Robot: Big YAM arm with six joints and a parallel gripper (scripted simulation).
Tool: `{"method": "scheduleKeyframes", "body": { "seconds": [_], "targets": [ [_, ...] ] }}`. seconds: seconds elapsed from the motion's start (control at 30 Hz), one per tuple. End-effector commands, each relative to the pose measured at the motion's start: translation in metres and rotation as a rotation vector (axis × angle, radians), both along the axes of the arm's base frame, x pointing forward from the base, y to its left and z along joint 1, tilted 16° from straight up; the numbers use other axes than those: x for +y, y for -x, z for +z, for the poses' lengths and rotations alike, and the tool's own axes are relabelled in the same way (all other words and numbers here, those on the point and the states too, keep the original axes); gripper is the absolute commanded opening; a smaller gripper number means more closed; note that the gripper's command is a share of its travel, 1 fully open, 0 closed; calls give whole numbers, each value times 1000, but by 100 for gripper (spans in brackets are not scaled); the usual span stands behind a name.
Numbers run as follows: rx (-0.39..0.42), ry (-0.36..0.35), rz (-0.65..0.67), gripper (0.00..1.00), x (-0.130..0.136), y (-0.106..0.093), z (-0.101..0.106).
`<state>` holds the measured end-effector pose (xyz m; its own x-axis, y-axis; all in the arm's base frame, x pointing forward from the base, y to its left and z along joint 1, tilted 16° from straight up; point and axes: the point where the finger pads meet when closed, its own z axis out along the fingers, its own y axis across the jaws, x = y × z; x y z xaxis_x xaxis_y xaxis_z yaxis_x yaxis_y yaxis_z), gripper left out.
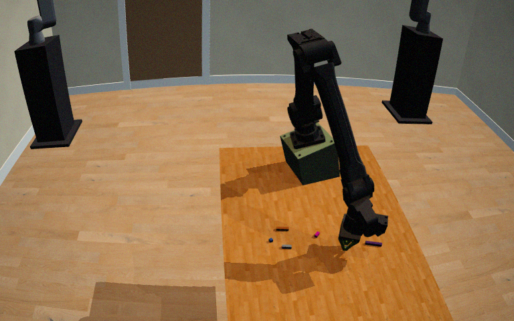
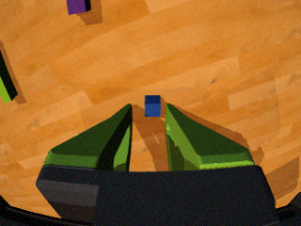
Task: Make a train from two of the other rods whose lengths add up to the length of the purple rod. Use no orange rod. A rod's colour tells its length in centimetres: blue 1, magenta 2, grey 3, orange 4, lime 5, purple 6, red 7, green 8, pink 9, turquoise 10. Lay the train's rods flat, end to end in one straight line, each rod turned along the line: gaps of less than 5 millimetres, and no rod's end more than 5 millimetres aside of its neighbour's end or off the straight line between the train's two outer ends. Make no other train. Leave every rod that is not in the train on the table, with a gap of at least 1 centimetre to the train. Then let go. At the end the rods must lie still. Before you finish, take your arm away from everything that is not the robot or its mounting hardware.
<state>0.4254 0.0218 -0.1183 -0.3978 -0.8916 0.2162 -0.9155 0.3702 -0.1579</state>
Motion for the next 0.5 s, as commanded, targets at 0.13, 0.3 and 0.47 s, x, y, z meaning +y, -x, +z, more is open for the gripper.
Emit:
{"method": "scheduleKeyframes", "body": {
  "seconds": [0.13,0.3,0.47],
  "targets": [
    [-46,-8,15,23,3,-25,7],
    [-44,-7,14,23,2,-25,5],
    [-44,-7,14,23,2,-25,5]
  ]
}}
